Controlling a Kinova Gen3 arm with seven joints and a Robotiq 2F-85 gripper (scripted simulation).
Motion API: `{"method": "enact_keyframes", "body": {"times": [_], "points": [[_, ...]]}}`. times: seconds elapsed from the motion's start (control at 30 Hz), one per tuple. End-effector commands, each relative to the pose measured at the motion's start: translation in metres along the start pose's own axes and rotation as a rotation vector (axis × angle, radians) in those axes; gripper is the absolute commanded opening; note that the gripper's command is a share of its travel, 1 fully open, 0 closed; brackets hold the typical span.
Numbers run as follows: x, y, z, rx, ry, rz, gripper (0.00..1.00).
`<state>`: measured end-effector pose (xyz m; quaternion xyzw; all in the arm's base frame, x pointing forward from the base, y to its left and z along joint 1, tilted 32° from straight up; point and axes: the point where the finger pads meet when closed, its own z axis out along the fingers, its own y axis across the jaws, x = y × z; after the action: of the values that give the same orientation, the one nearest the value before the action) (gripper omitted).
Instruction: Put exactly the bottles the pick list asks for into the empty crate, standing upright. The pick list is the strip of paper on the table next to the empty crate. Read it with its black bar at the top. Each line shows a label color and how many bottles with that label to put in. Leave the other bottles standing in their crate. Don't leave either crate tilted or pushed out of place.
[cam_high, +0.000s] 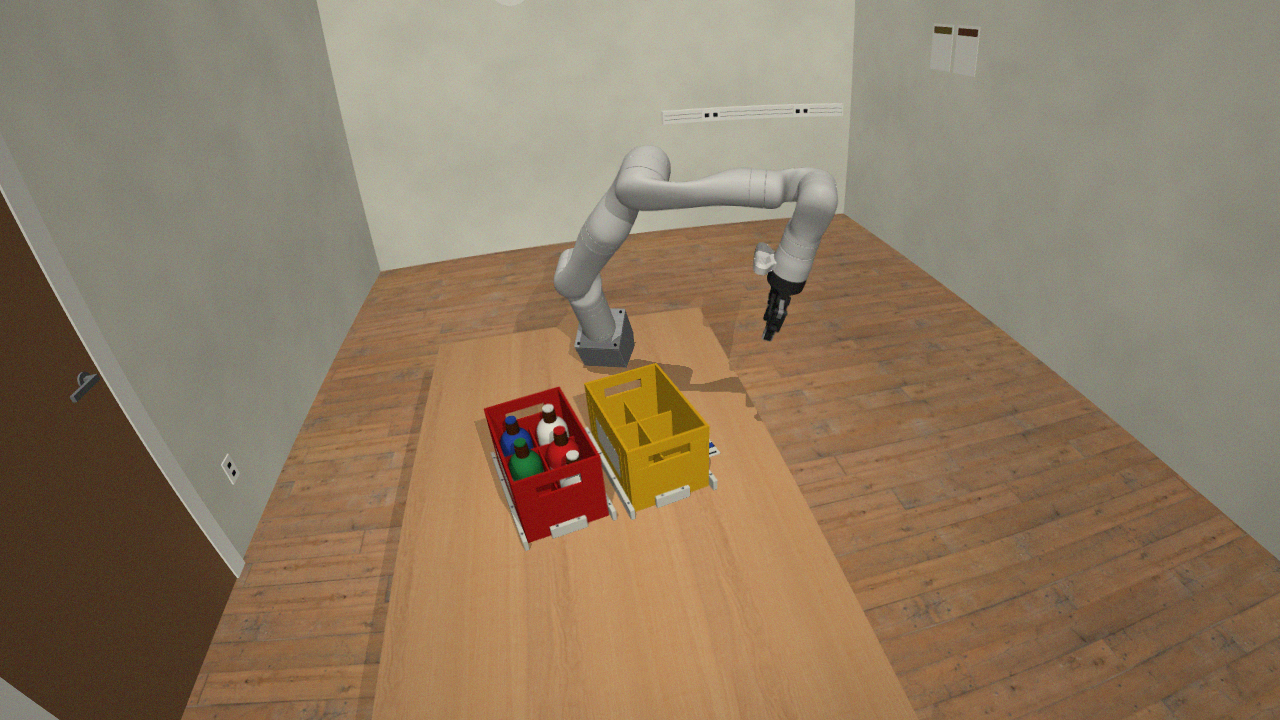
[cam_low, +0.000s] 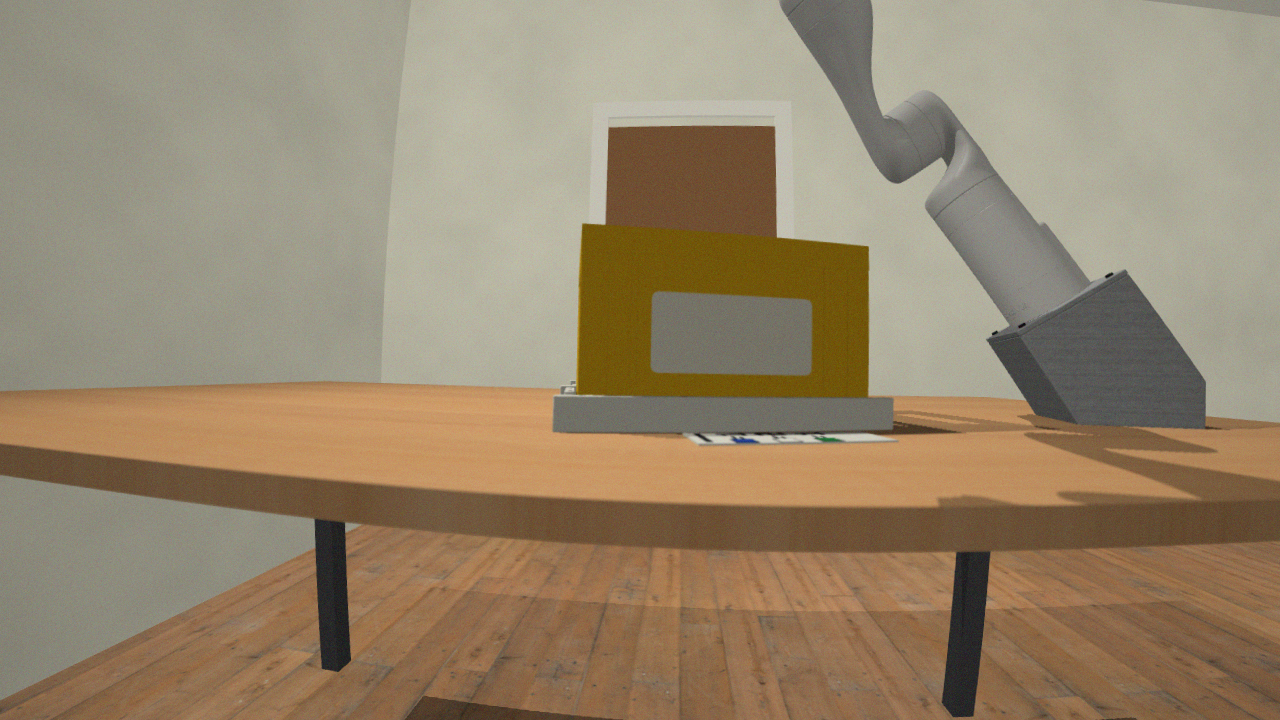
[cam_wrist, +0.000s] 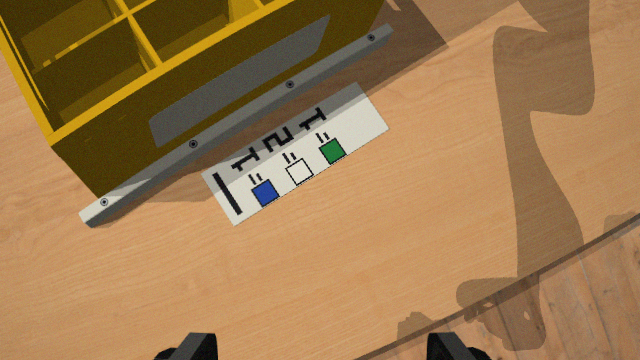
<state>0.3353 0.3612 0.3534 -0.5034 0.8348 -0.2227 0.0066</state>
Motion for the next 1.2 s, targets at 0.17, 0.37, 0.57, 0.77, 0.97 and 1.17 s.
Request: {"method": "enact_keyframes", "body": {"times": [0.17, 0.37, 0.57, 0.77, 0.97, 1.17], "points": [[0.007, 0.005, -0.028, 0.000, -0.001, 0.000, 0.67], [0.008, 0.027, -0.019, 0.016, -0.017, 0.198, 0.67], [0.010, 0.038, -0.017, 0.027, -0.029, 0.330, 0.67], [0.013, 0.057, -0.013, 0.039, -0.054, 0.528, 0.67], [0.016, 0.073, -0.009, 0.046, -0.087, 0.725, 0.67], [0.019, 0.085, -0.007, 0.047, -0.112, 0.856, 0.67]]}}
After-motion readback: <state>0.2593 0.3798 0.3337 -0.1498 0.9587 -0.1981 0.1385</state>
